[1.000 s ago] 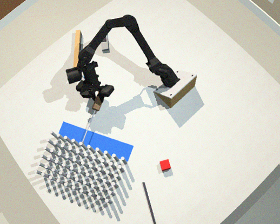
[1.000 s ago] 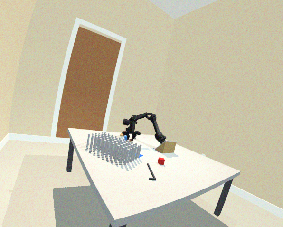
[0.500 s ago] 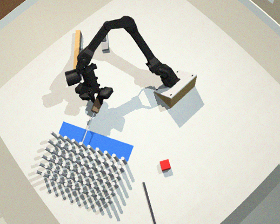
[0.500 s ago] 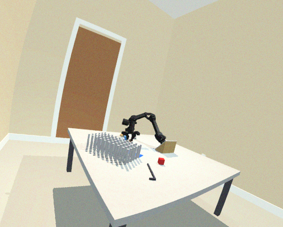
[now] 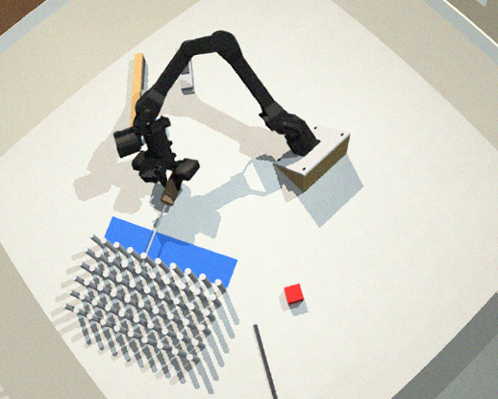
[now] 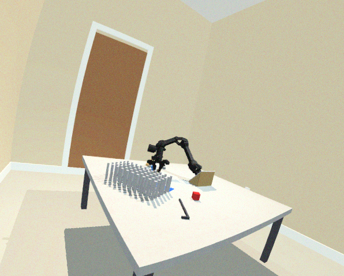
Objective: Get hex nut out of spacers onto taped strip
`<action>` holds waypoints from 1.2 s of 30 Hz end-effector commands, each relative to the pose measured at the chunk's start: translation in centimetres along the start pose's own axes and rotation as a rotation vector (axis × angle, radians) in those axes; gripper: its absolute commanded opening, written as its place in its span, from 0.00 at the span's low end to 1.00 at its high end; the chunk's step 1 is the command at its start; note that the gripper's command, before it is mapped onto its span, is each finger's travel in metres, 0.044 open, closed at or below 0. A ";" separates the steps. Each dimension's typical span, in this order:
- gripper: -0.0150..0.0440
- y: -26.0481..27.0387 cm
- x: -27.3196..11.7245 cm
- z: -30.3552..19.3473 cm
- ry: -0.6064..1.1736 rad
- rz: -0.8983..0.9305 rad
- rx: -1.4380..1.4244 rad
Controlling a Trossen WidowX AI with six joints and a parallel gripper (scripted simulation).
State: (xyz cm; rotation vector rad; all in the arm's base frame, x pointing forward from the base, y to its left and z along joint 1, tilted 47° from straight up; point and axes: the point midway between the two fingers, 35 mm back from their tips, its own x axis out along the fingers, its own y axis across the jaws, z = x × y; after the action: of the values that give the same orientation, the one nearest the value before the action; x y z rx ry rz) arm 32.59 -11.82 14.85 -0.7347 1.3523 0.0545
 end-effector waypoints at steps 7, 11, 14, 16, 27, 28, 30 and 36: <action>0.25 -0.1 0.2 0.8 -0.004 -0.004 0.004; 0.25 -0.2 0.3 1.0 -0.005 -0.004 0.004; 0.25 -0.2 0.4 1.2 -0.005 -0.004 0.004; 0.25 -0.2 0.5 1.4 -0.005 -0.004 0.004; 0.25 -0.2 0.8 2.1 -0.005 -0.004 0.005; 0.25 -0.2 0.9 2.2 -0.005 -0.004 0.005; 0.25 -0.2 0.9 2.3 -0.005 -0.004 0.005; 0.25 -0.2 1.1 2.7 -0.006 -0.005 0.005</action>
State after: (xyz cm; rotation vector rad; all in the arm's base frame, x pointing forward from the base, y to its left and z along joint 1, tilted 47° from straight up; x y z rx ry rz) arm 34.95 -11.07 13.97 -0.7339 1.3515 0.0544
